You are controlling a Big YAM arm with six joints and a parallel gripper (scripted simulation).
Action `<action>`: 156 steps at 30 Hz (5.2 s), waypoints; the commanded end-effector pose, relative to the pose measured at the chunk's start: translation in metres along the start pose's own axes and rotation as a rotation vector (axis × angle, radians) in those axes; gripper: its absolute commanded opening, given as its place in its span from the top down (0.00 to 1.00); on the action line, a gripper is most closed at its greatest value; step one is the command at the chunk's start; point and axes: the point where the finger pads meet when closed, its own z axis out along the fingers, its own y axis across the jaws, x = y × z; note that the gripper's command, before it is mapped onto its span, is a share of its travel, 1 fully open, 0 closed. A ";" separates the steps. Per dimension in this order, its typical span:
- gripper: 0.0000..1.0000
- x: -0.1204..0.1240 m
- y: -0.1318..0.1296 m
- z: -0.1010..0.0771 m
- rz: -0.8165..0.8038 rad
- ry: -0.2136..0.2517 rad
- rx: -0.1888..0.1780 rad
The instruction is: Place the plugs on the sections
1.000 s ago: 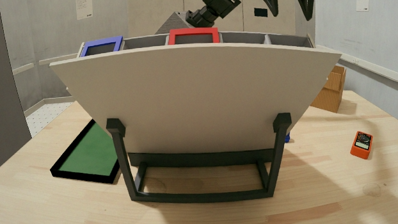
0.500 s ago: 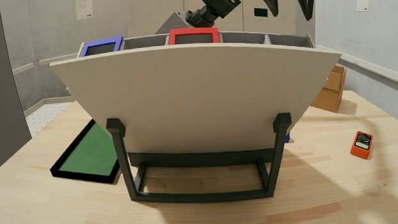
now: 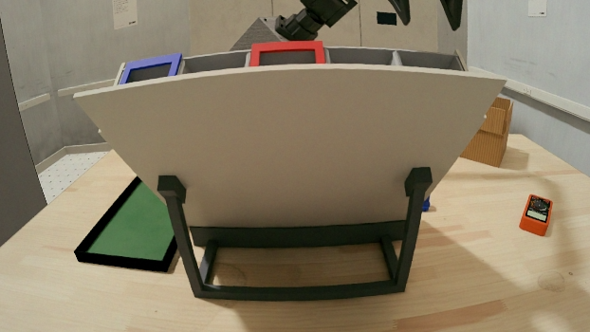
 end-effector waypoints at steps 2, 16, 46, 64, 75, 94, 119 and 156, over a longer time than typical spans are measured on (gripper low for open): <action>0.41 -0.020 0.005 -0.020 -0.027 -0.033 0.005; 0.41 -0.024 0.005 -0.029 -0.022 -0.030 0.003; 0.41 -0.024 0.005 -0.029 -0.016 -0.025 0.002; 0.41 -0.024 0.005 -0.029 -0.016 -0.024 0.002; 0.41 -0.024 0.005 -0.029 -0.016 -0.024 0.002; 0.41 -0.036 0.012 -0.035 -0.016 -0.024 0.001; 0.41 0.043 0.008 -0.066 -0.015 -0.024 0.001; 0.41 0.205 -0.068 -0.072 -0.014 0.185 0.002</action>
